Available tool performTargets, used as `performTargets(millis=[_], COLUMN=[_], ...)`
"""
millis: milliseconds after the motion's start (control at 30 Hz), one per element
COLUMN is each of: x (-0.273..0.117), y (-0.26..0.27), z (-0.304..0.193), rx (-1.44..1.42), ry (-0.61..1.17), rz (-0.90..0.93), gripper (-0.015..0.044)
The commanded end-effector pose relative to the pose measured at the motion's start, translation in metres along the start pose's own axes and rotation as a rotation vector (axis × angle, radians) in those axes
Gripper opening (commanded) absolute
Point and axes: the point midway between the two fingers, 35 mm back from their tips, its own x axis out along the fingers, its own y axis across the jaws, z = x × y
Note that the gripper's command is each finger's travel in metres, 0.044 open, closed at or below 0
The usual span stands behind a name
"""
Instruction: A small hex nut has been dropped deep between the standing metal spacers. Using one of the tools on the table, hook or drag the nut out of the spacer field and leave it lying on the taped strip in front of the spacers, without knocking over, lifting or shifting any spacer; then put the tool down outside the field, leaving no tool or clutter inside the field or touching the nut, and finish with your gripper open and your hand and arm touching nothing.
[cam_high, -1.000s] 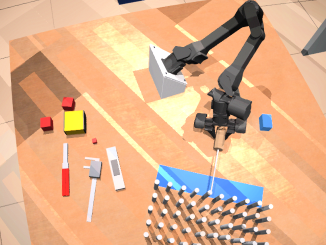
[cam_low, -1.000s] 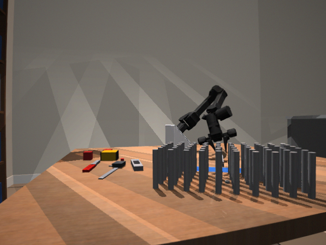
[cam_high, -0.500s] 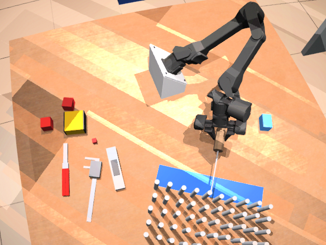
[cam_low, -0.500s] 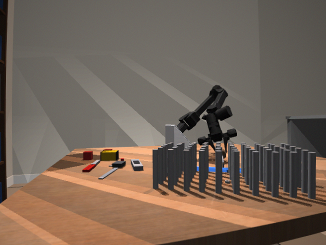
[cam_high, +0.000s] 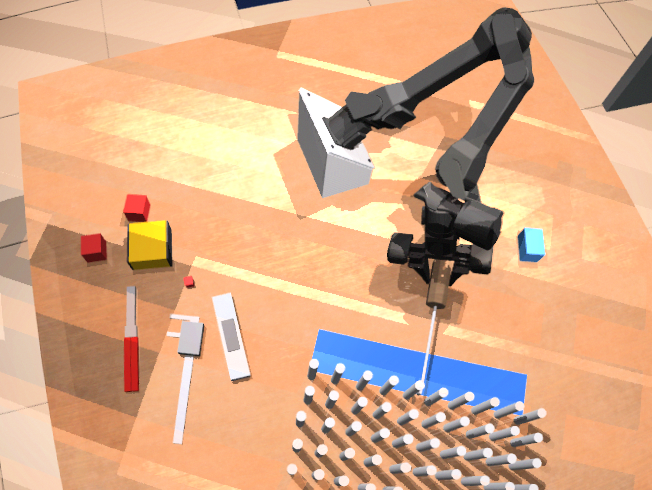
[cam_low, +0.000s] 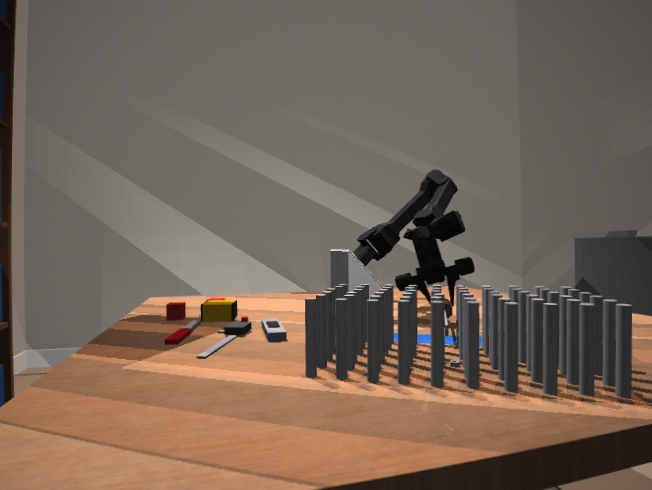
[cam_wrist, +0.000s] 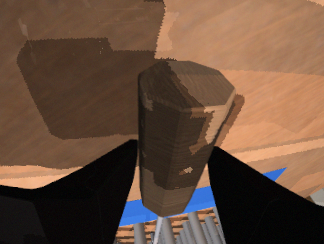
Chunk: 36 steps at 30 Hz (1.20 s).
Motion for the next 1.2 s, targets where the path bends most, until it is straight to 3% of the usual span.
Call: performTargets(millis=[0, 1167], x=[0.000, 0.006], y=[-0.004, -0.005], z=[-0.006, -0.026], rx=[-0.011, -0.013], ry=[0.007, 0.008], rz=[-0.010, -0.010], gripper=[0.0000, 0.0000])
